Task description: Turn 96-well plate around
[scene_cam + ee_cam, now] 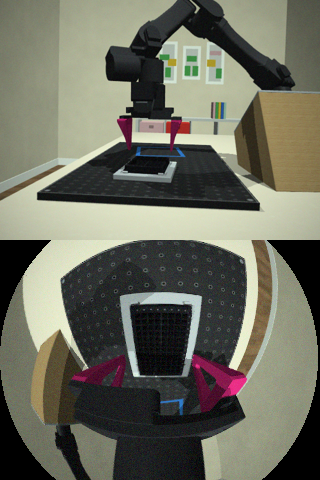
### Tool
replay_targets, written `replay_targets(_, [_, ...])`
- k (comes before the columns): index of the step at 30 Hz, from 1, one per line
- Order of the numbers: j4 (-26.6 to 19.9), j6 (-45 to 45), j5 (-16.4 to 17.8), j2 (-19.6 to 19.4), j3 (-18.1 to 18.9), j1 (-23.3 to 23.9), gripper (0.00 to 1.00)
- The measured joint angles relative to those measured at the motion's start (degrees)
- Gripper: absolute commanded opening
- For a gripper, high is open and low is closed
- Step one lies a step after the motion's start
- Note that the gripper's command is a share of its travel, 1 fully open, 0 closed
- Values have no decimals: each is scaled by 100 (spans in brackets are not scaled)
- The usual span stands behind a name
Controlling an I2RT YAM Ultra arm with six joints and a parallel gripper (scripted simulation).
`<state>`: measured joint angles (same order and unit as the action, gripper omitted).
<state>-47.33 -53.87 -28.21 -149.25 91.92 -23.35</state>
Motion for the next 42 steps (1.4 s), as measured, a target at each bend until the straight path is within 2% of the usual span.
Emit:
replay_targets(27, [728,-286,-59,-372,-168,264,100])
replay_targets(35, [782,-310,-68,-380,-175,262,100])
replay_targets(36, [782,-310,-68,-378,-175,260,0])
replay_targets(42, [776,-315,-61,-376,-173,258,0])
